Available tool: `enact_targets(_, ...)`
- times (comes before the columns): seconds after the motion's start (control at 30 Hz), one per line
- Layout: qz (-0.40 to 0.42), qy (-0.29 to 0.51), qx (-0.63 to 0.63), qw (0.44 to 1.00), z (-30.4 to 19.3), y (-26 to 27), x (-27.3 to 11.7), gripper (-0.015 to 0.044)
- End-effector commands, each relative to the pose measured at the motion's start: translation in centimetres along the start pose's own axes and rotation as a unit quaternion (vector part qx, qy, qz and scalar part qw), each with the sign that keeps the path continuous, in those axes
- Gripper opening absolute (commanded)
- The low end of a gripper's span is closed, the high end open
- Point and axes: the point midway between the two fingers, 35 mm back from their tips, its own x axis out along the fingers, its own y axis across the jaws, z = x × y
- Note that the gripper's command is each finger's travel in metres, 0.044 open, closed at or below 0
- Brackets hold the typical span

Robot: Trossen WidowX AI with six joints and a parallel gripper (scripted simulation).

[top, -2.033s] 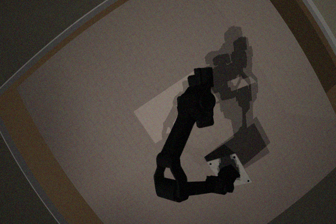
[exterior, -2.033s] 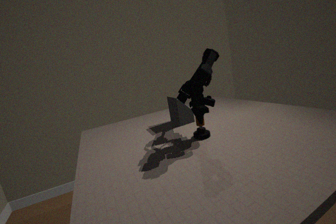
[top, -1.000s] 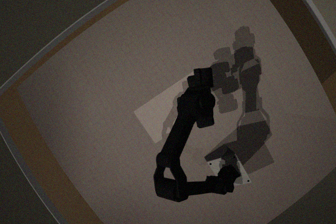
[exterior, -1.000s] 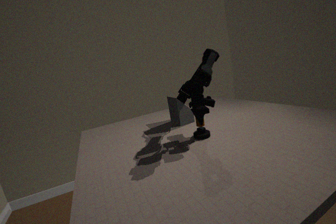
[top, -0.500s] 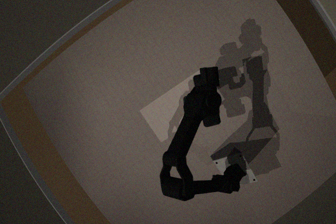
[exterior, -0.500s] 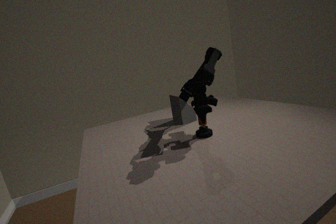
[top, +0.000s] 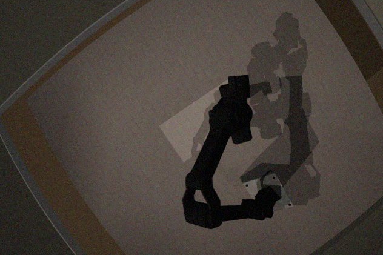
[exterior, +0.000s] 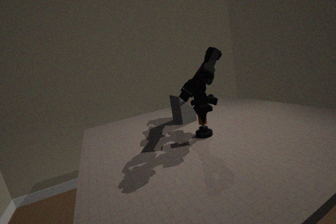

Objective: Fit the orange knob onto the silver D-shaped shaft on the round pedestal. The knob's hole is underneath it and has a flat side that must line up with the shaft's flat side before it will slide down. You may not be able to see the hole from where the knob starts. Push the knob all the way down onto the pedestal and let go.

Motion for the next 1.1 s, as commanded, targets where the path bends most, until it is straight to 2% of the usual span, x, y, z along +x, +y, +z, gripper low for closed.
enact_targets(0.0,0.000,0.000,-0.006,1.000,0.0,0.0,0.1,0.0000)
enact_targets(1.07,0.000,-0.001,-0.007,1.000,0.0,0.3,1.9,0.0000)
